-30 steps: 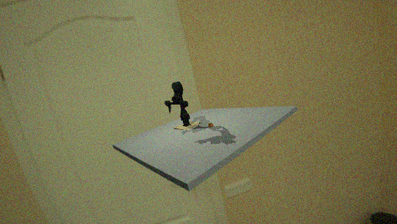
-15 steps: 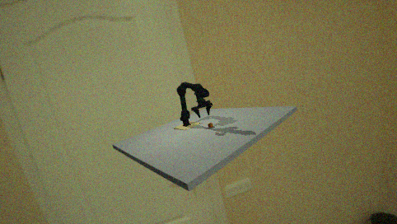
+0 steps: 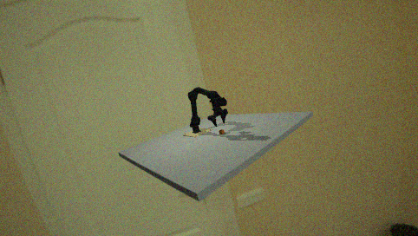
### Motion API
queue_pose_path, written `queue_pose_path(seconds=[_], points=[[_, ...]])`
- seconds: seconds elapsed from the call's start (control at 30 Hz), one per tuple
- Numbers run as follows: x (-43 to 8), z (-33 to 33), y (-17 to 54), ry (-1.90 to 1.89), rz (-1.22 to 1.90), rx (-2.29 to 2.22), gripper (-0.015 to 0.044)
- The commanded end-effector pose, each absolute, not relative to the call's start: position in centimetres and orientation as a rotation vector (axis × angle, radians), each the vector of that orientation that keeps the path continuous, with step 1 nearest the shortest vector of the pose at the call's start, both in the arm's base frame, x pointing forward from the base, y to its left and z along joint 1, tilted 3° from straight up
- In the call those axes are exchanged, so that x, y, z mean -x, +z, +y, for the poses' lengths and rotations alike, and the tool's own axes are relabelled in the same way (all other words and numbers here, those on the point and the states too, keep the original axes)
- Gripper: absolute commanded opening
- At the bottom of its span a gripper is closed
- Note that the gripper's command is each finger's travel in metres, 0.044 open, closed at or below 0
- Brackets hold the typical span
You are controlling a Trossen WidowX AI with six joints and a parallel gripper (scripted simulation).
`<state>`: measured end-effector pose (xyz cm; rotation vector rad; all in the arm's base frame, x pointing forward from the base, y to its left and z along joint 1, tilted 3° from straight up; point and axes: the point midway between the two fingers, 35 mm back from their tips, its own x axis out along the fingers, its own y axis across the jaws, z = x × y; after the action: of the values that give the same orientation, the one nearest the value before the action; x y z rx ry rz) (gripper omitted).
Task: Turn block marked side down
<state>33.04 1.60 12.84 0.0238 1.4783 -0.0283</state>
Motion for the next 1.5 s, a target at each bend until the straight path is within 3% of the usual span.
queue_pose_path(seconds=[0.0, 1.03, 1.47], points=[[-33.0, 1.8, 11.3, -0.018, 1.491, -0.020, 0.0440], [-33.2, 1.7, 6.5, -0.018, 1.491, -0.020, 0.0440], [-33.2, 1.7, 6.5, -0.018, 1.491, -0.020, 0.0099]])
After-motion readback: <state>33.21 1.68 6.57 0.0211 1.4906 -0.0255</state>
